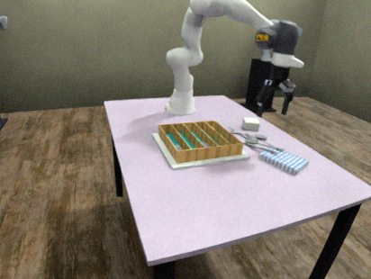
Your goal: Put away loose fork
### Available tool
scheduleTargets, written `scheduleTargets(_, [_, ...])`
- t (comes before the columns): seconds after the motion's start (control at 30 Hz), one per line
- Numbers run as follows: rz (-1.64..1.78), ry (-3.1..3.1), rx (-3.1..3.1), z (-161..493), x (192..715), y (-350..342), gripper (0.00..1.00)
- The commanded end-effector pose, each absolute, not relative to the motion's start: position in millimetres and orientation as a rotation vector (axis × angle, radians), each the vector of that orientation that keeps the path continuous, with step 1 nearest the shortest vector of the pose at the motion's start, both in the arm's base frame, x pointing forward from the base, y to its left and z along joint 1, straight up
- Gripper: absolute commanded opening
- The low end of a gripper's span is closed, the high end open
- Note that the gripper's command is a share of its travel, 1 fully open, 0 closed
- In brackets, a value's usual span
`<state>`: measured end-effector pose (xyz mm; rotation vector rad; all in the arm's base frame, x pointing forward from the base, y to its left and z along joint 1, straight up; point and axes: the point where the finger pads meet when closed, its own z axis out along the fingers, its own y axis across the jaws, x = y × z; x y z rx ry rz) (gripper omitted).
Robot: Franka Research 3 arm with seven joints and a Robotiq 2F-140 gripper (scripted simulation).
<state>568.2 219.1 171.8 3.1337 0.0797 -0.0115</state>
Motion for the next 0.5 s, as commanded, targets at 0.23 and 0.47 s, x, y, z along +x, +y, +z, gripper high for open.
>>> scheduleTargets(0.23, [0.002, 0.535, 3.095, 166.1, 551.9, 222.4, 1.0])
scheduleTargets(0.47, [0.002, 0.715, 3.057, 162.5, 542.0, 222.9, 1.0])
